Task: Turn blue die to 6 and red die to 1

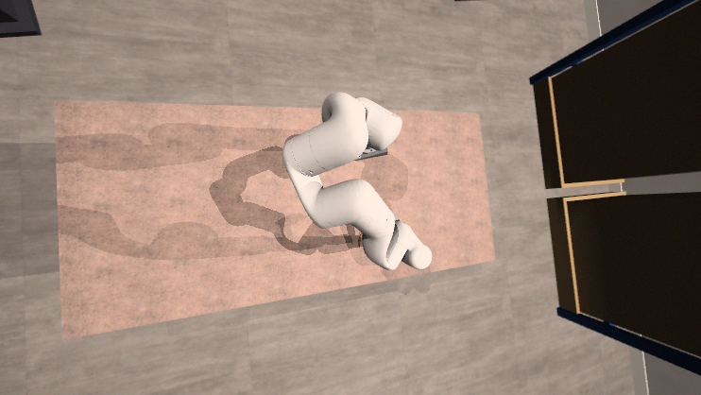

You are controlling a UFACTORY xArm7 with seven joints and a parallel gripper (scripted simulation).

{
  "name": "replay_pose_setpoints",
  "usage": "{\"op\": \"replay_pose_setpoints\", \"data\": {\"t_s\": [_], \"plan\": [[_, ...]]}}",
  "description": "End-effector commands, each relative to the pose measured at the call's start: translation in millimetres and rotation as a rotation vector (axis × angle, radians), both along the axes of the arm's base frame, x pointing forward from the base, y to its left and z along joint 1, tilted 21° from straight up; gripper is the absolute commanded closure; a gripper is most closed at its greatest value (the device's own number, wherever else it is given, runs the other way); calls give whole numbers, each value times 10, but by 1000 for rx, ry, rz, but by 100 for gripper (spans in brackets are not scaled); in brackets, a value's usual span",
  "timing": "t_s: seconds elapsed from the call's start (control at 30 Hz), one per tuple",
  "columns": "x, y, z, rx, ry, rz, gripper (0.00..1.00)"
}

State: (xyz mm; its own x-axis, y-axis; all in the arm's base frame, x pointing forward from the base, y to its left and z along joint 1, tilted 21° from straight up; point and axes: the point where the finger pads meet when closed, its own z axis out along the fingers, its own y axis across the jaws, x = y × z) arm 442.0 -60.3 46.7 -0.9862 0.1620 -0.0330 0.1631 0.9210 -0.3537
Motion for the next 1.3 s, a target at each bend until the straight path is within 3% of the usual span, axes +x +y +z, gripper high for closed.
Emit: {"op": "replay_pose_setpoints", "data": {"t_s": [0.0, 0.37, 1.27], "plan": [[26, -43, -118, -3, -6, 1, 89], [17, -176, -460, -3, -6, 1, 89], [17, -184, -480, -3, -6, 1, 89]]}}
